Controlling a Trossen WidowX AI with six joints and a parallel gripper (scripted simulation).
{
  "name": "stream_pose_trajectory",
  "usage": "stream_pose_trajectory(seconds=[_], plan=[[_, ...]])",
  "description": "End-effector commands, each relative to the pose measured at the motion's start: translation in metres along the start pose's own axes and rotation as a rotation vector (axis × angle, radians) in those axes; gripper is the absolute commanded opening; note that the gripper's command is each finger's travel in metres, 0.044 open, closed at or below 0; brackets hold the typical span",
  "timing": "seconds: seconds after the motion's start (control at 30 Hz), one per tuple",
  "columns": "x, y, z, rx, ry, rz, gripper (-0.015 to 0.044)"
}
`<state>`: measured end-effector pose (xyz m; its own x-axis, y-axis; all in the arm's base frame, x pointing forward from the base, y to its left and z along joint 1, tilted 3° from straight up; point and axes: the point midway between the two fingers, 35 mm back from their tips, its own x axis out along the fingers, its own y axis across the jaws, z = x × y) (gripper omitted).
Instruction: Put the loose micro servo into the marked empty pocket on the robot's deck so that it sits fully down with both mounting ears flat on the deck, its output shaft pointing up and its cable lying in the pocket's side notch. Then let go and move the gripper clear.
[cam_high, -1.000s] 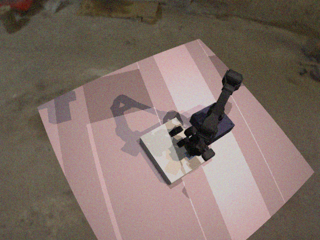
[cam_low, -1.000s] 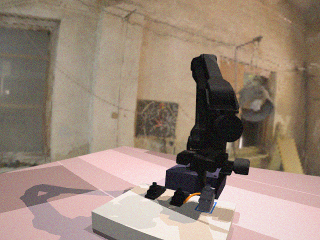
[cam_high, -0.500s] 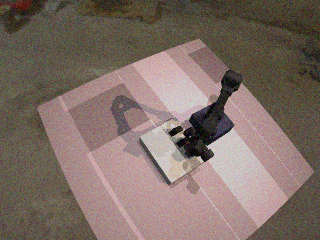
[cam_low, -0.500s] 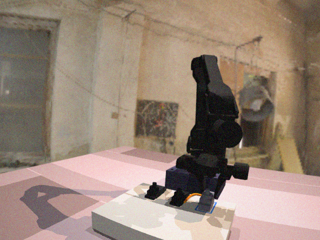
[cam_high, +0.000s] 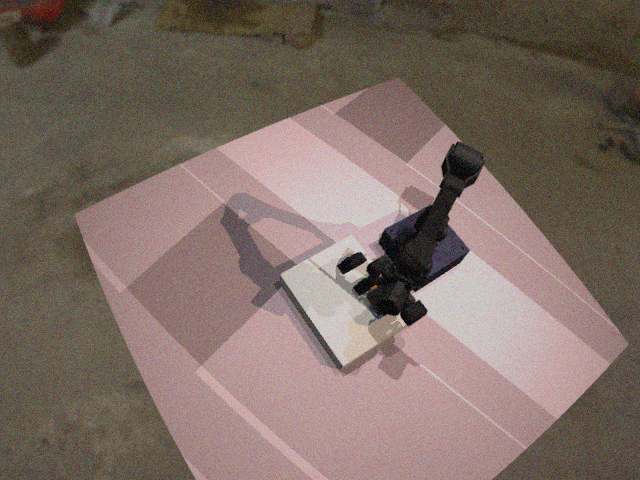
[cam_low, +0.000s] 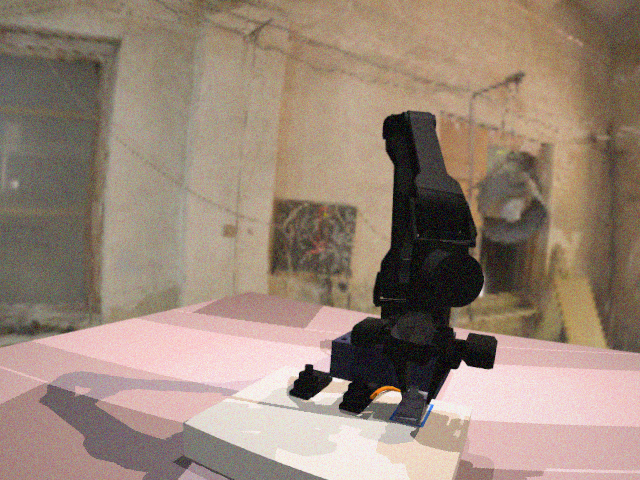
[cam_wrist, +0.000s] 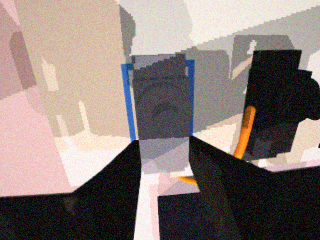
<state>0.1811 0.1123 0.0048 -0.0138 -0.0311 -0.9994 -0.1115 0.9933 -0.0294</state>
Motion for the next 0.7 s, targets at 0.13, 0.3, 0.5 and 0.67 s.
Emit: stream_pose_trajectory(seconds=[0.13,0.3,0.5,0.67], plan=[[0.005,0.0,0.0,-0.002,-0.003,0.001,0.0026],[0.004,0.0,0.0,-0.002,-0.003,0.001,0.0157],[-0.01,0.0,0.0,-0.001,-0.003,0.001,0.0187],[-0.032,-0.002,-0.005,-0.002,-0.003,0.001,0.0187]])
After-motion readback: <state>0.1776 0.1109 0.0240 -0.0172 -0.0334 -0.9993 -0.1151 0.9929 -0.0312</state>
